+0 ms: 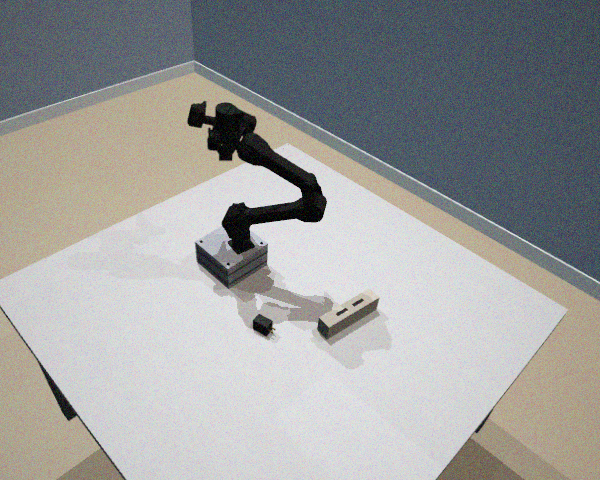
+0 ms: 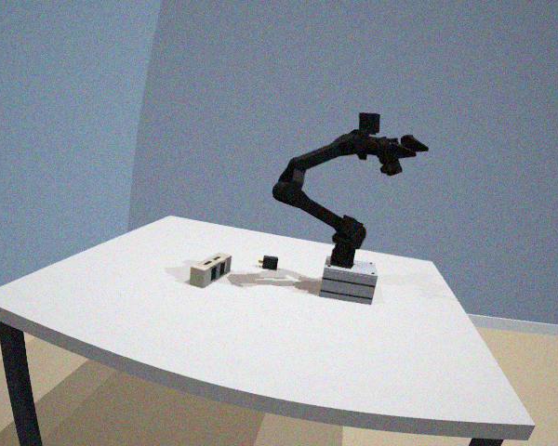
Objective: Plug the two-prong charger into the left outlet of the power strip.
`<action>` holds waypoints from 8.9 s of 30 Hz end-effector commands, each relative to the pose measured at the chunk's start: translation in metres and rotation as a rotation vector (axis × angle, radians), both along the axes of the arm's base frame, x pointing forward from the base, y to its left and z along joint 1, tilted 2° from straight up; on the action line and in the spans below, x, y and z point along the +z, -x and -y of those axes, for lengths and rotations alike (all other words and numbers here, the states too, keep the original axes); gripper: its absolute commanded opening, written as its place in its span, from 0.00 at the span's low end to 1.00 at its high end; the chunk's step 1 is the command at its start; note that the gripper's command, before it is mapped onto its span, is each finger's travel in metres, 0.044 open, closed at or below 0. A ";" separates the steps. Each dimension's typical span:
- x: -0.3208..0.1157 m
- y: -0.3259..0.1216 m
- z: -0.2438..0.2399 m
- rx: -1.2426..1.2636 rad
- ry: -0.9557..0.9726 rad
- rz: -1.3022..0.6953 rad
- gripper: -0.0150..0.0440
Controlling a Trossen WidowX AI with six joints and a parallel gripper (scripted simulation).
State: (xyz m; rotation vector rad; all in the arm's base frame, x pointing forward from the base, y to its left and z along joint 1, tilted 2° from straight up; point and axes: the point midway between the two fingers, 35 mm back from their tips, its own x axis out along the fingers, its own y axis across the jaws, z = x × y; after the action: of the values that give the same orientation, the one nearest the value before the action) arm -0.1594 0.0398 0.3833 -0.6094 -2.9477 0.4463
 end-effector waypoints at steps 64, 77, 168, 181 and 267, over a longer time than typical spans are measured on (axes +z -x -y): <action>-0.101 -0.063 0.295 1.080 0.341 0.519 1.00; -0.133 -0.118 0.326 1.197 0.358 0.710 1.00; -0.354 -0.420 0.131 0.936 -0.196 1.602 1.00; -0.372 -0.423 0.121 0.916 -0.217 1.597 1.00; -0.368 -0.426 0.099 0.891 -0.192 1.604 0.25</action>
State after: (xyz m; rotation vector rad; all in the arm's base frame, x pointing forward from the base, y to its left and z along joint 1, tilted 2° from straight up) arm 0.2625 -0.0647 0.0155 0.9974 -4.4632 -0.7213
